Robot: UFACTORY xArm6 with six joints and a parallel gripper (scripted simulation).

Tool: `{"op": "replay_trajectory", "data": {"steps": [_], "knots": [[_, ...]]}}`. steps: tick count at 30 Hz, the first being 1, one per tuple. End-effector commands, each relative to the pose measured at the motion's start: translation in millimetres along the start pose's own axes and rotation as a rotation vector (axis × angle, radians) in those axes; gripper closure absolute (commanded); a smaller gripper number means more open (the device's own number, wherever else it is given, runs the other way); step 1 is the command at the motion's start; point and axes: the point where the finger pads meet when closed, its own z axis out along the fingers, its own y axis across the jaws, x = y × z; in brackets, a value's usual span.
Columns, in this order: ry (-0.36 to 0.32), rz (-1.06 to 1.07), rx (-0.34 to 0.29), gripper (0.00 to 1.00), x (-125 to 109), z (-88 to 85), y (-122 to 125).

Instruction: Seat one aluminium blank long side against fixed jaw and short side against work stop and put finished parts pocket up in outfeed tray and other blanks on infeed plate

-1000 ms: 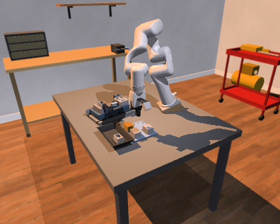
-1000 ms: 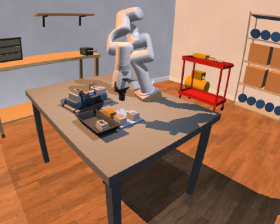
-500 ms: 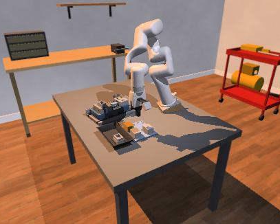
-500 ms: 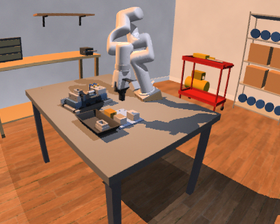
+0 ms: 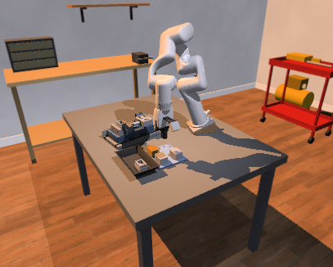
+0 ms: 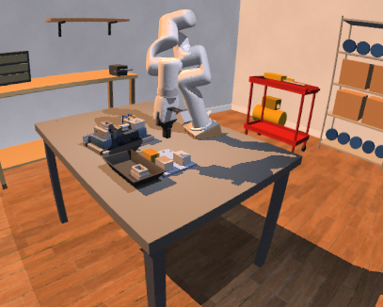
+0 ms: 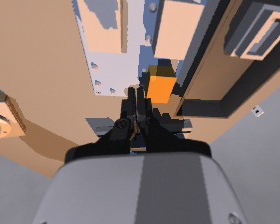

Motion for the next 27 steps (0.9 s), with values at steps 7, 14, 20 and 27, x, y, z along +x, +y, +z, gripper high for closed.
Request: {"op": "replay_trajectory", "data": {"steps": [7,14,20,27], "knots": [[0.002,0.001,-0.003,1.00,0,-6.1,1],[0.002,0.001,-0.003,1.00,0,-19.9,1],[0.002,0.001,-0.003,1.00,0,-30.7,1],[0.002,0.001,-0.003,1.00,0,-50.2,1]]}}
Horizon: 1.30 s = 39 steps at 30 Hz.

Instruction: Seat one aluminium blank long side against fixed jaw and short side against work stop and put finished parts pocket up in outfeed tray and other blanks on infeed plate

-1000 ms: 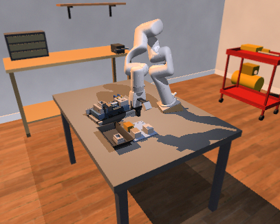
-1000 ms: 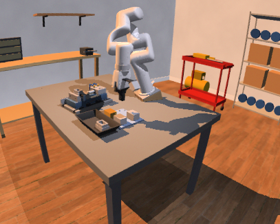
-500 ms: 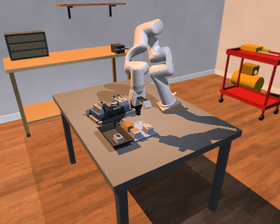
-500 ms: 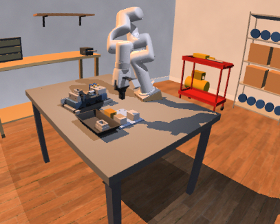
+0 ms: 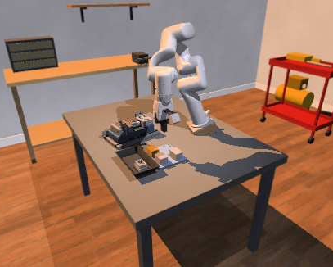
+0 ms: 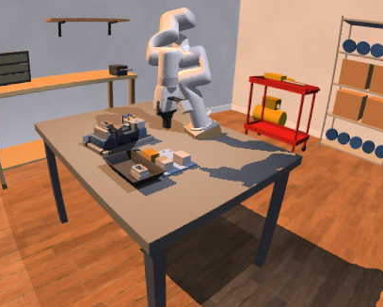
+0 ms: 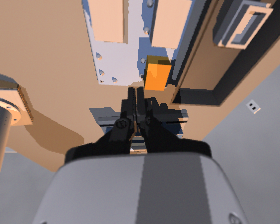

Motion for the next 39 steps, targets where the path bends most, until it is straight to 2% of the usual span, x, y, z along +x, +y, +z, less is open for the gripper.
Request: {"op": "replay_trajectory", "data": {"steps": [1,8,20,21,23,25,27,28,31,39], "knots": [[0.002,0.001,-0.003,1.00,0,-12.3,1],[0.002,0.001,-0.003,1.00,0,-25.4,1],[0.002,0.001,-0.003,1.00,0,-29.7,2],[0.002,0.001,-0.003,1.00,0,-30.9,8],[0.002,0.001,-0.001,1.00,-1,-35.5,42],[0.003,0.001,-0.001,1.00,-2,-36.4,54],[0.003,0.001,-0.001,1.00,-2,-36.4,54],[0.003,0.001,-0.001,1.00,-4,-37.2,80],[0.003,0.001,-0.001,1.00,-7,-36.9,95],[0.002,0.001,-0.003,1.00,-22,-29.3,161]]}}
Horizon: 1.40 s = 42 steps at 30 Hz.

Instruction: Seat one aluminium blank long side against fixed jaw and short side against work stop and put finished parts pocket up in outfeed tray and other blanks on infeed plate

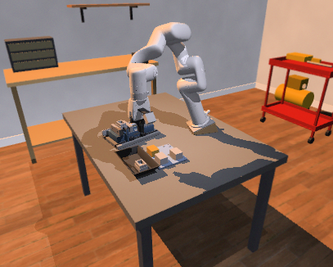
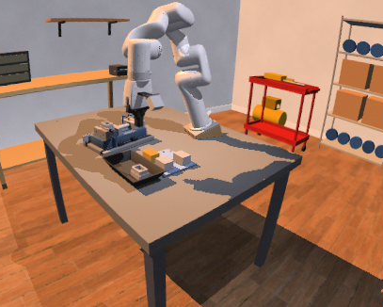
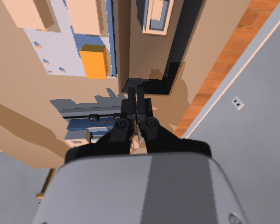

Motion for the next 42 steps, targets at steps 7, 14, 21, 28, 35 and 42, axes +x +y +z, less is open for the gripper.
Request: {"op": "replay_trajectory", "data": {"steps": [7,14,21,28,35,42], "knots": [[0.001,-0.001,0.004,1.00,-5,3.9,32],[0.001,-0.001,0.004,1.00,-5,6.2,32],[0.001,-0.001,0.005,1.00,-5,11.7,33],[0.001,-0.001,0.005,1.00,-5,20.5,33],[0.001,-0.001,0.005,1.00,-5,33.7,33],[0.001,-0.001,0.005,1.00,-5,43.6,33]]}}
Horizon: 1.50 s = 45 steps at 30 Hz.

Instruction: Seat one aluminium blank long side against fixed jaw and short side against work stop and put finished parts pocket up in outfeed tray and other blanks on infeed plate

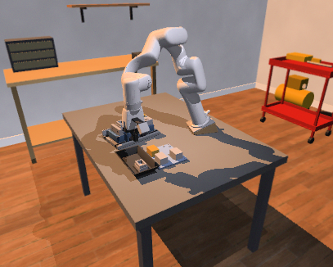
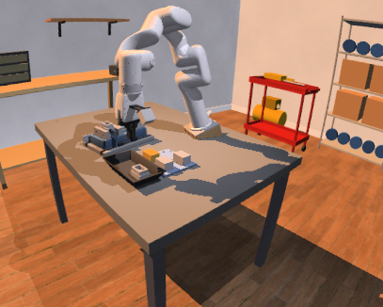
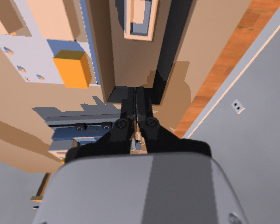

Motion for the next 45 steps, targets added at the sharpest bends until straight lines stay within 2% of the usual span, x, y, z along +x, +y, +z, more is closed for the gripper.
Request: {"op": "replay_trajectory", "data": {"steps": [1,11,19,45], "knots": [[0.001,0.001,-0.004,1.00,0,5.3,1],[0.001,0.001,-0.004,1.00,0,21.0,2],[0.001,0.001,-0.004,1.00,0,26.0,2],[0.001,0.001,-0.004,1.00,0,27.7,2]]}}
